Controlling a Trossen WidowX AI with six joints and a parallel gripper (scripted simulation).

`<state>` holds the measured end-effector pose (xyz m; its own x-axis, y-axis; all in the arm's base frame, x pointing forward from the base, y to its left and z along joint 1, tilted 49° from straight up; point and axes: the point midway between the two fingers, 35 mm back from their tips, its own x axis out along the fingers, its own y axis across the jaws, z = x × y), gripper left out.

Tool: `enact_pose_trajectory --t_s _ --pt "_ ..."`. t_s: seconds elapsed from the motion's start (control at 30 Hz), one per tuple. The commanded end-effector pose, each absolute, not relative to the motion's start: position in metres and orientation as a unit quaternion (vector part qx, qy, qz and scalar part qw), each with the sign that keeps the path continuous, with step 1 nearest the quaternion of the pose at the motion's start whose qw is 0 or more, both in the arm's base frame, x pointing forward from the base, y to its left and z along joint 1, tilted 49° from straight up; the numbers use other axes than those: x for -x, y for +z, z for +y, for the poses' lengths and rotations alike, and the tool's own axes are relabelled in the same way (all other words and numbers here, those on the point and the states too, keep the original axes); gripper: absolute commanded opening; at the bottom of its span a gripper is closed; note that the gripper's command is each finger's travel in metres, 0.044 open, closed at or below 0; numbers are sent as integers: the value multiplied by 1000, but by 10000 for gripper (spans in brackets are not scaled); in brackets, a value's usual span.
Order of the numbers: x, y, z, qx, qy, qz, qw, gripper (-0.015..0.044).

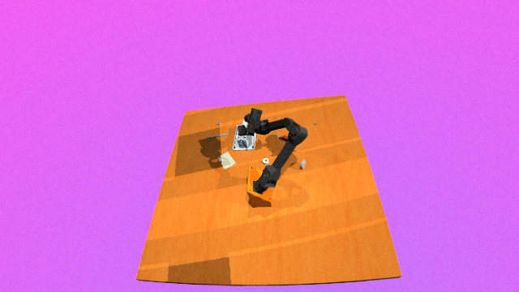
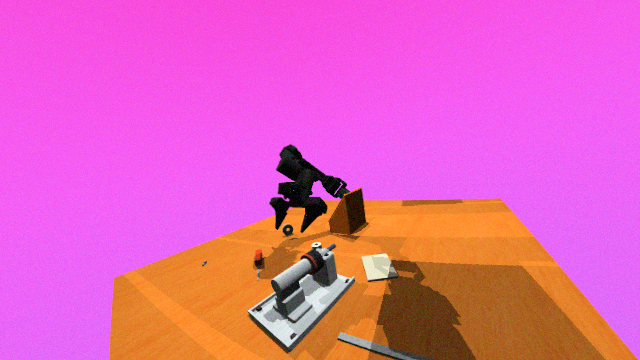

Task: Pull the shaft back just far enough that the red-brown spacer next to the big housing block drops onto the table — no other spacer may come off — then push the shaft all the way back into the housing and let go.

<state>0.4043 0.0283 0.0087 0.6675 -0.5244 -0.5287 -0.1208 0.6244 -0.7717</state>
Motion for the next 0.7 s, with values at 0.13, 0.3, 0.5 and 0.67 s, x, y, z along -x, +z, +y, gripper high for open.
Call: enact_pose_trajectory --t_s 0.13,0.3,0.5,0.67 --pt "-335 -86 62 369 -192 358 836 440" --pt "-320 -99 64 363 -203 346 841 440" --pt "-322 -100 65 362 -203 346 841 440" --pt "-322 -100 65 362 -203 346 841 440"
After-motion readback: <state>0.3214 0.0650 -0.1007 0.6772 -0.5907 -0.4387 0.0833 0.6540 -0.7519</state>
